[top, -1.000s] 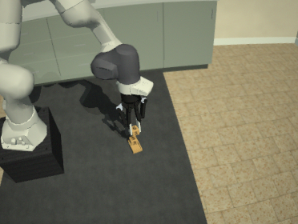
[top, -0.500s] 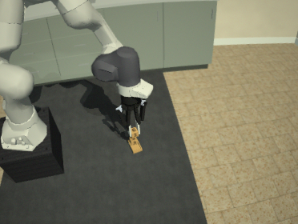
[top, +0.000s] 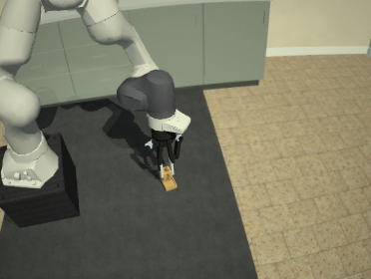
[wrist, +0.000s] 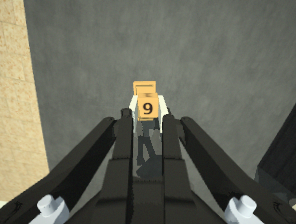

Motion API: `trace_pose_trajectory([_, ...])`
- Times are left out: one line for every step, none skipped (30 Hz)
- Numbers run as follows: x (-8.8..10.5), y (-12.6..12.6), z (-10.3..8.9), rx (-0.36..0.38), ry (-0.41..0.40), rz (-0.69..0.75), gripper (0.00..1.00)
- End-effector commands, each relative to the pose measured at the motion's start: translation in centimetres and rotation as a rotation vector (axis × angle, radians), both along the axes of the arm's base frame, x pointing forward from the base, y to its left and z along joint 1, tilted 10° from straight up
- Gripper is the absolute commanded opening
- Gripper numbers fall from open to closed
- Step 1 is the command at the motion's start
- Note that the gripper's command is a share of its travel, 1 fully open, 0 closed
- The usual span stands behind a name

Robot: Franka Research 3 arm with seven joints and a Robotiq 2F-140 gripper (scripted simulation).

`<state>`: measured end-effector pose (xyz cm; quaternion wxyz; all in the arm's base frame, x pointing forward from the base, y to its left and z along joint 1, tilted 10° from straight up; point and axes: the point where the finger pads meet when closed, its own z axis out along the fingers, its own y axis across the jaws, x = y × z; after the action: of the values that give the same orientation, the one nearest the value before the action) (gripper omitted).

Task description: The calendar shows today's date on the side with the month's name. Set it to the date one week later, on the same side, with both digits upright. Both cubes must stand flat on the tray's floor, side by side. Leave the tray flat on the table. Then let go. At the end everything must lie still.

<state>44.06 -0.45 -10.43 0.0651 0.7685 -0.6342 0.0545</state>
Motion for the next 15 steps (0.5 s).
trace_pose_trajectory([0.59,-0.15,-0.50,-0.001,-0.014,0.028,0.17])
trace_pose_trajectory([0.59,-0.18,-0.70,-0.001,-0.014,0.028,0.17])
trace_pose_trajectory([0.59,-0.21,-0.86,-0.001,-0.014,0.028,0.17])
trace_pose_trajectory([0.60,-0.23,-0.99,-0.001,-0.014,0.028,0.17])
trace_pose_trajectory([0.60,-0.25,-1.10,-0.001,-0.014,0.028,0.17])
trace_pose_trajectory([0.60,-0.26,-1.17,-0.001,-0.014,0.028,0.17])
trace_pose_trajectory([0.60,-0.27,-1.22,-0.001,-0.014,0.028,0.17])
trace_pose_trajectory([0.60,-0.27,-1.24,-0.001,-0.014,0.028,0.17])
trace_pose_trajectory([0.60,-0.27,-1.25,-0.001,-0.014,0.028,0.17])
trace_pose_trajectory([0.60,-0.27,-1.25,-0.001,-0.014,0.028,0.17])
trace_pose_trajectory([0.60,-0.27,-1.25,-0.001,-0.014,0.028,0.17])
trace_pose_trajectory([0.60,-0.27,-1.25,-0.001,-0.014,0.028,0.17])
trace_pose_trajectory([0.60,-0.27,-1.25,-0.001,-0.014,0.028,0.17])
trace_pose_trajectory([0.60,-0.27,-1.25,-0.001,-0.014,0.028,0.17])
trace_pose_trajectory([0.60,-0.27,-1.25,-0.001,-0.014,0.028,0.17])
